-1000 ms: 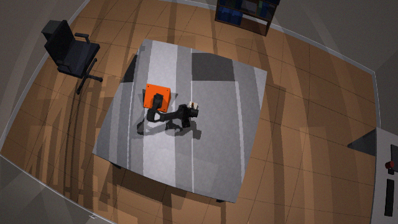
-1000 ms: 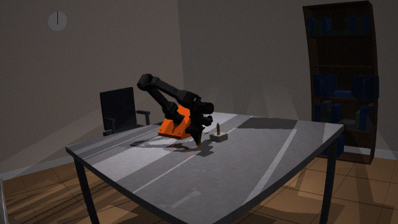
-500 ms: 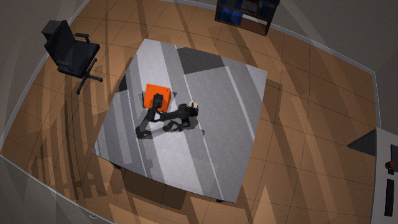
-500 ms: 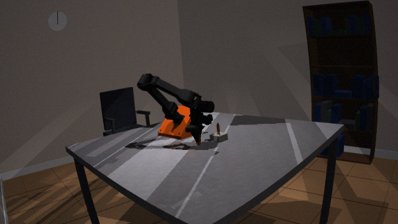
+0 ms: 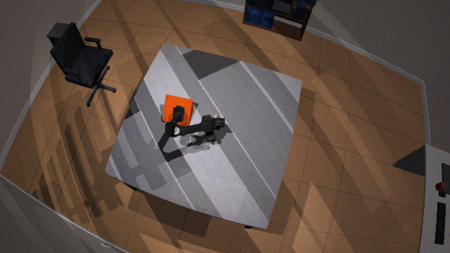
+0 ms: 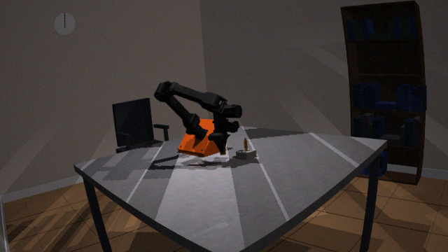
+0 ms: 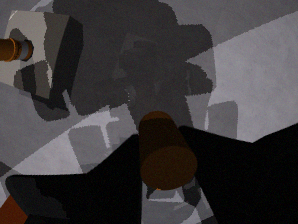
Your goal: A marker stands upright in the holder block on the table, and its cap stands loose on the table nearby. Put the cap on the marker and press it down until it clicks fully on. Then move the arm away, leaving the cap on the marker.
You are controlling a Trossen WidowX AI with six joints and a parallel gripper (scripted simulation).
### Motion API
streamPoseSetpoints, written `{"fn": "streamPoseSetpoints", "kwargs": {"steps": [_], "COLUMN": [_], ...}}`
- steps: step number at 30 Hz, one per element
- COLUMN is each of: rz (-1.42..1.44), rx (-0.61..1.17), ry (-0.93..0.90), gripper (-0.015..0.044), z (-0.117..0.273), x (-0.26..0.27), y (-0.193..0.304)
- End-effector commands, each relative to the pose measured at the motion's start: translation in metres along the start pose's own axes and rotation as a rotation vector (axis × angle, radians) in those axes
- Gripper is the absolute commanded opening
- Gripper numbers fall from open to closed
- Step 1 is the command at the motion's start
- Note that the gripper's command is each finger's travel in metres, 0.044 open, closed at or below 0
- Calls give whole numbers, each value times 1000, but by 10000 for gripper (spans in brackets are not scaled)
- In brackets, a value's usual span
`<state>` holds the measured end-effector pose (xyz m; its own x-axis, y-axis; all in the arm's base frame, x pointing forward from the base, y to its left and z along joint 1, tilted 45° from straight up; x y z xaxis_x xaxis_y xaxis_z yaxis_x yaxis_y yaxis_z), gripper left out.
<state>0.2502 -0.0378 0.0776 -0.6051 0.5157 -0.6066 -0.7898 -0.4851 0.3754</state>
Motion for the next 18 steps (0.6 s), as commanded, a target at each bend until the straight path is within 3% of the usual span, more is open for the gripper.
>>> {"fn": "streamPoseSetpoints", "kwargs": {"steps": [1,18], "rz": [-6,-3], "rx": [-2,-12], "ry": [-4,-13], "gripper": [0,0], "z": [8,31], "x": [0,14], "y": [1,-27]}}
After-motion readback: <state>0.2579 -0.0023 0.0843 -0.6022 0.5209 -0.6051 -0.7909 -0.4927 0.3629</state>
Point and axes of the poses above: the point midway between the two fingers, 35 mm back from their tips, its own z axis back along the fingers, its own x axis across the jaws, y = z × x, the point moved 1 cm from there along z, back along the fingers, and after that the axes turned 9 degrees about z, right-handed, at the moved point
